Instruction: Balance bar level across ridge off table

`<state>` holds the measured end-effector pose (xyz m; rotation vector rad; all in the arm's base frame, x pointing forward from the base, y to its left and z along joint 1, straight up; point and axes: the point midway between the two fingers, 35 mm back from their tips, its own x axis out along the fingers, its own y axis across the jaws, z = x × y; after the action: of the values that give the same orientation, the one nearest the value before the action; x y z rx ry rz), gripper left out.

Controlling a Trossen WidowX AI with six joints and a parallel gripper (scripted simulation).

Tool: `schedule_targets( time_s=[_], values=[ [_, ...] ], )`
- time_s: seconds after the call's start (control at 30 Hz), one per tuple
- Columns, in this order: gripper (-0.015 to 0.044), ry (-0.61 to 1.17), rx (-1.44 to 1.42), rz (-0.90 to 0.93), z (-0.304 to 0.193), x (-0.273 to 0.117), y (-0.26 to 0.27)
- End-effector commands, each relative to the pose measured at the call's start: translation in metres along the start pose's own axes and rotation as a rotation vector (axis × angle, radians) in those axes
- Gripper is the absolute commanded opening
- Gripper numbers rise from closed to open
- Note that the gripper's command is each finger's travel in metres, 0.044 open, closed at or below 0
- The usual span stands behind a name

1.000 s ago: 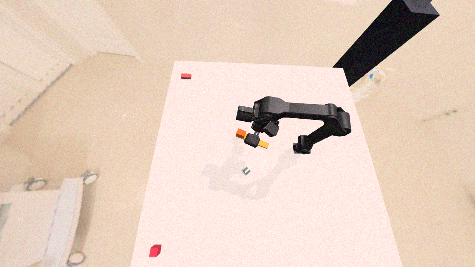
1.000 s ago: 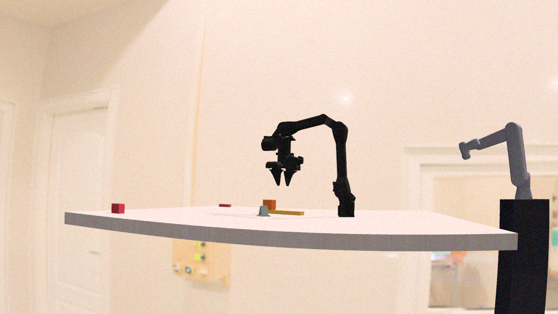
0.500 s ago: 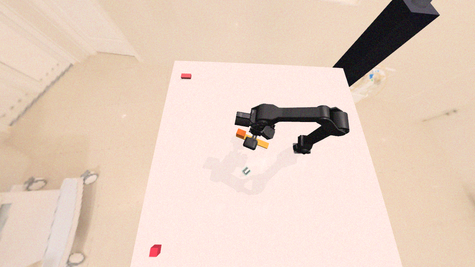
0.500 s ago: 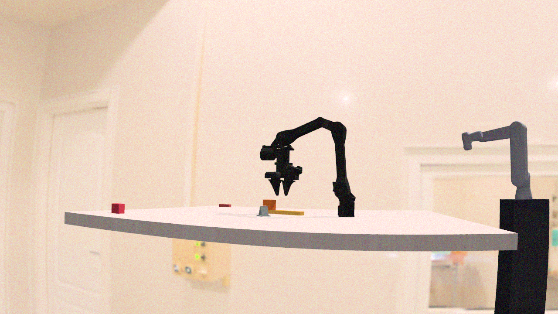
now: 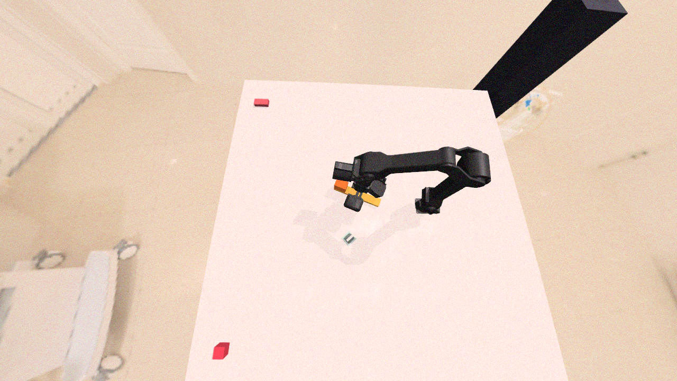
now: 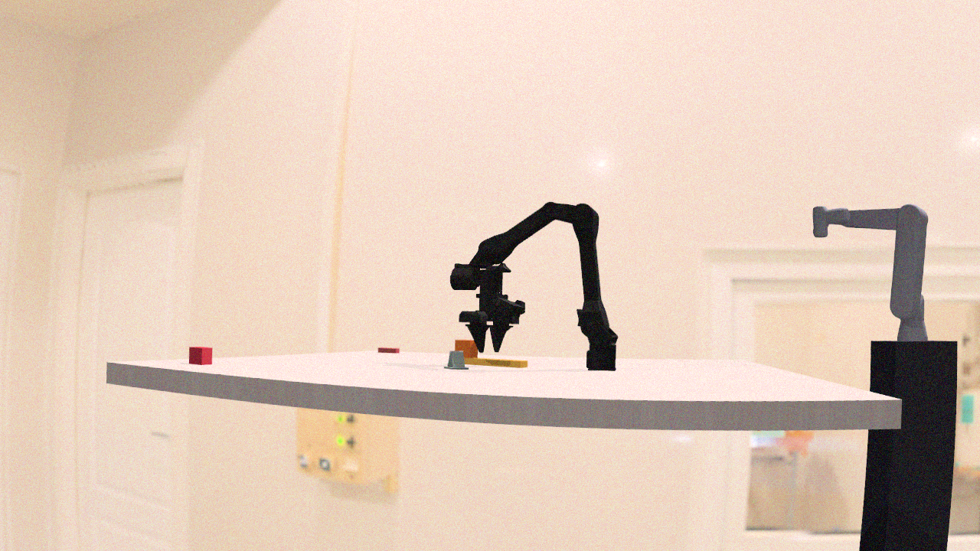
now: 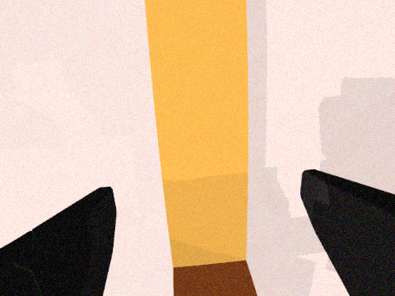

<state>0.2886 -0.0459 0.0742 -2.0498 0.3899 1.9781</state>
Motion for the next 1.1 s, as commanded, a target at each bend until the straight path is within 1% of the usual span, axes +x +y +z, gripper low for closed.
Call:
schedule_targets(
  time_s=[0.0,0.4,0.97,1.07],
  values=[
    [0.0315,-0.007,-0.005,-0.002,0.002,0.008,0.0],
    [0.0315,-0.007,-0.005,-0.002,0.002,0.026,0.0],
    [0.0315,-0.007,-0.005,-0.002,0.002,0.026,0.0],
    [0.0236,-0.007,0.0,0.001,0.002,0.026,0.0]
  ],
)
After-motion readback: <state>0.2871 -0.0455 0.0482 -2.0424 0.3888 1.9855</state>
